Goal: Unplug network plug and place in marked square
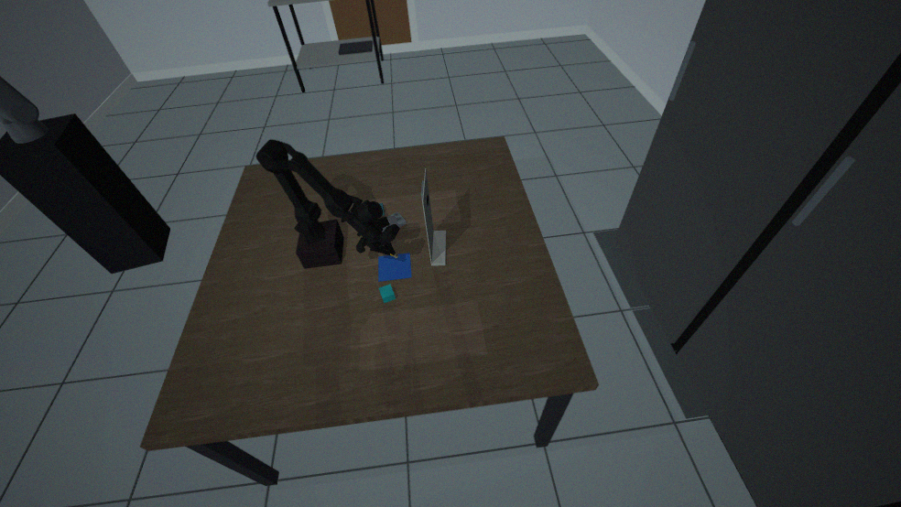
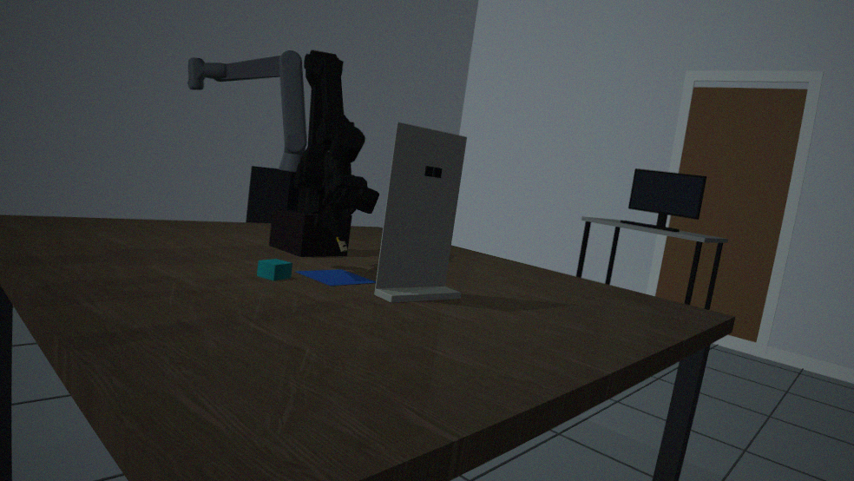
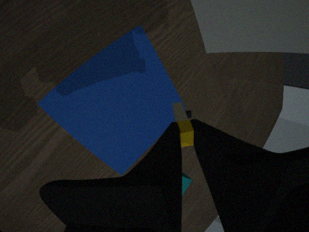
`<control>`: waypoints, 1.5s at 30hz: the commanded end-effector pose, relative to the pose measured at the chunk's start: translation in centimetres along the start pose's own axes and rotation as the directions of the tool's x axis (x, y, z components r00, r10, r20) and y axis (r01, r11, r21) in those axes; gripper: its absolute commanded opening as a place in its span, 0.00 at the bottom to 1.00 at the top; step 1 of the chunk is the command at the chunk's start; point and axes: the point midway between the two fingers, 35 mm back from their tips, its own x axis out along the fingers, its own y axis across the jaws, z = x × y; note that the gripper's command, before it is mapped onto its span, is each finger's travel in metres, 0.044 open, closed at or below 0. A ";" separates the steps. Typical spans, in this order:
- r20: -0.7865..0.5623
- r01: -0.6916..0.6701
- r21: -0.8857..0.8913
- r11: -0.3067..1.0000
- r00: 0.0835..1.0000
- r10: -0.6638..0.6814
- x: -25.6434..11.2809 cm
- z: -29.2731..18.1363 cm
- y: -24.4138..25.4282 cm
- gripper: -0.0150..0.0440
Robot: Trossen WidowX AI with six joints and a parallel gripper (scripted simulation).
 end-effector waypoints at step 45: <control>0.005 -0.008 -0.006 1.000 1.000 0.008 3.7 0.1 2.9 0.25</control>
